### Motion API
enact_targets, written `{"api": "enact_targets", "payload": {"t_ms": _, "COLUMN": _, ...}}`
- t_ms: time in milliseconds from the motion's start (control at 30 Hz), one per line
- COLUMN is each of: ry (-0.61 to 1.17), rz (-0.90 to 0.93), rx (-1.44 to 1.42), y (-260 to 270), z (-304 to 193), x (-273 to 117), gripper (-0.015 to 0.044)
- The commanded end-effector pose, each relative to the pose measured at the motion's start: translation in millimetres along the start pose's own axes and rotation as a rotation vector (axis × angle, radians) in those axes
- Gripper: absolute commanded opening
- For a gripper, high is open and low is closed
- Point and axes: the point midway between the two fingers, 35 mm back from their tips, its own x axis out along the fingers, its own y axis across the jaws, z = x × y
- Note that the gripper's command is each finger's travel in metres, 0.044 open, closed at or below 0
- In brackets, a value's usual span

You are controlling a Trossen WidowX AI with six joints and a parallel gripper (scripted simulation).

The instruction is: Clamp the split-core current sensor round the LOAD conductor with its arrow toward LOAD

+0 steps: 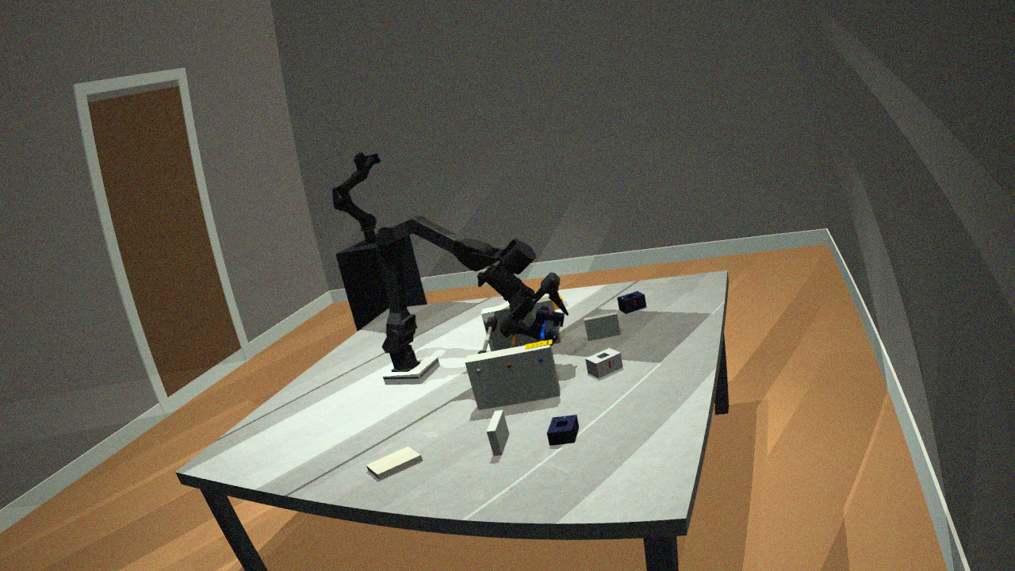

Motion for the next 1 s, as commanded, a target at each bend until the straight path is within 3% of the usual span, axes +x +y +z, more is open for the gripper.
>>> {"api": "enact_targets", "payload": {"t_ms": 0, "ry": -0.001, "rz": 0.005, "rx": -0.001, "y": 1.0, "z": 0.0, "x": 0.0, "gripper": 0.0407}}
{"api": "enact_targets", "payload": {"t_ms": 600, "ry": -0.001, "rz": 0.005, "rx": -0.001, "y": 1.0, "z": 0.0, "x": 0.0, "gripper": 0.0287}}
{"api": "enact_targets", "payload": {"t_ms": 967, "ry": -0.001, "rz": 0.005, "rx": -0.001, "y": 1.0, "z": 0.0, "x": 0.0, "gripper": 0.0000}}
